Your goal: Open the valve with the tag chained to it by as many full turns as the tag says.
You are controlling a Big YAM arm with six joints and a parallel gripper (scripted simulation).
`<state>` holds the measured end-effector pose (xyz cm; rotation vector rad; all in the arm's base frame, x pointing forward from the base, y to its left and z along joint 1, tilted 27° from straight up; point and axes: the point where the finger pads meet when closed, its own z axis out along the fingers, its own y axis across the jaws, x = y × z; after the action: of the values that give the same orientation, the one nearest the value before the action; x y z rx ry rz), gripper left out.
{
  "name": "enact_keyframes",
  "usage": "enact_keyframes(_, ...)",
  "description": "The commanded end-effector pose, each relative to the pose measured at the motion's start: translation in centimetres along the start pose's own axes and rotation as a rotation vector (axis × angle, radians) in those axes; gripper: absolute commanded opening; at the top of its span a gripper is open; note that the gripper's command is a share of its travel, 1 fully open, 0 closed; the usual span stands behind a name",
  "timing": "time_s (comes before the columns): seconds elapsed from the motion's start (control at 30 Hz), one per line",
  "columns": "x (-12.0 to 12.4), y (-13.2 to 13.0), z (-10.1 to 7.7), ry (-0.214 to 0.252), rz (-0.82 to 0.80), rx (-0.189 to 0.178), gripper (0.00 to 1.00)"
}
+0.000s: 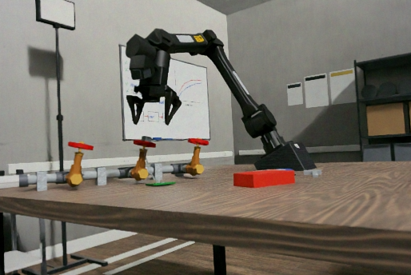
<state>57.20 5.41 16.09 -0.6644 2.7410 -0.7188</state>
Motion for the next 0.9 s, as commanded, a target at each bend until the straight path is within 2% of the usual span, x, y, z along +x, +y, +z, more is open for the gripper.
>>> enact_keyframes(0.0,-1.8,-0.1,-2.2,0.017,0.125,-0.019,1.00)
enact_keyframes(0.2,-0.2,-0.5,-3.5,0.122,0.235,-0.038,1.00)
enact_keyframes(0.27,-0.2,-0.5,-3.5,0.122,0.235,-0.038,1.00)
enact_keyframes(0.37,0.7,-0.3,-4.7,0.181,0.291,-0.042,1.00)
enact_keyframes(0.53,0.9,-0.7,-4.6,0.193,0.305,-0.040,1.00)
enact_keyframes(0.57,1.8,-0.1,-3.9,0.217,0.292,-0.042,1.00)
enact_keyframes(0.6,1.9,0.0,-3.9,0.220,0.291,-0.042,1.00)
enact_keyframes(0.87,1.8,0.0,-3.8,0.216,0.293,-0.041,1.00)
